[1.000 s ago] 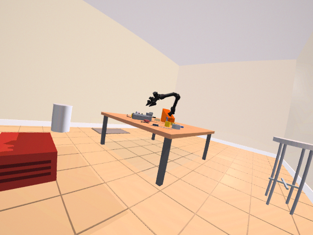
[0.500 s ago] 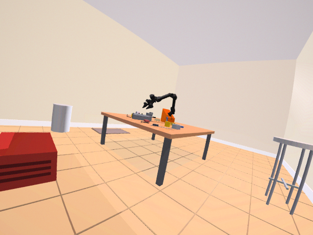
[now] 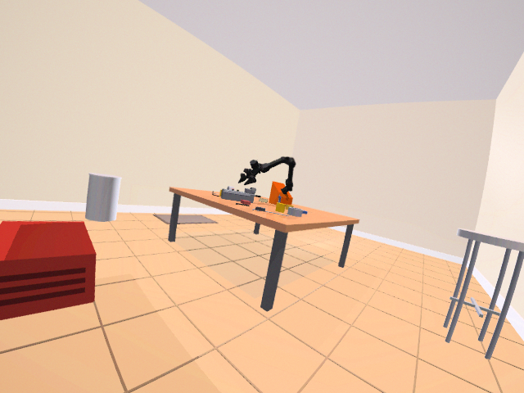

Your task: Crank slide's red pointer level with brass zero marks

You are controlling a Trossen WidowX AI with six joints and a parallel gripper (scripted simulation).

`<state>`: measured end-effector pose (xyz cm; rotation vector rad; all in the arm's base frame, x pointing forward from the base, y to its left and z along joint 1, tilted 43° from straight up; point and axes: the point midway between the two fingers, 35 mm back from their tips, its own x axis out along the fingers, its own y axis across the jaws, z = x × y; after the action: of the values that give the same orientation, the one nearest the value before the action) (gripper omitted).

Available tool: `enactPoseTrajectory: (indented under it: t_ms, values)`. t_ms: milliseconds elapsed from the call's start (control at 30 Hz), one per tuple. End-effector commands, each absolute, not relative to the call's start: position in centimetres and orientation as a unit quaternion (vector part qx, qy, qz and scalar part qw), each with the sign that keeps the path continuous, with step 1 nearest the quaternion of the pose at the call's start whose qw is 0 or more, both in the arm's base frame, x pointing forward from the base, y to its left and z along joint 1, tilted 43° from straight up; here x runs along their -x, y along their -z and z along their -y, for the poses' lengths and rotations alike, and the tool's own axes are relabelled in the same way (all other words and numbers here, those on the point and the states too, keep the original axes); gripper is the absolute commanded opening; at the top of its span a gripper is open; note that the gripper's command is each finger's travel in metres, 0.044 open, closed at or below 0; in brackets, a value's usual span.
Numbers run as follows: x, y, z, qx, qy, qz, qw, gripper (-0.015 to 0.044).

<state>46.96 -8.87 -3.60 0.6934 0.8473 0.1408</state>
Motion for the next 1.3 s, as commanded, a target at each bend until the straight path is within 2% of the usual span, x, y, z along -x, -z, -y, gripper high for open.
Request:
enactPoseTrajectory:
  t_ms: [0,400,1267]
  values:
    - [-47.0,3.6,8.9,-0.330,-0.065,-0.403,0.851,0.0440]
    - [-46.9,-0.6,12.6,-0.329,-0.066,-0.403,0.851,0.0440]
    - [-37.0,-6.5,6.1,-0.406,0.072,-0.432,0.802,0.0440]
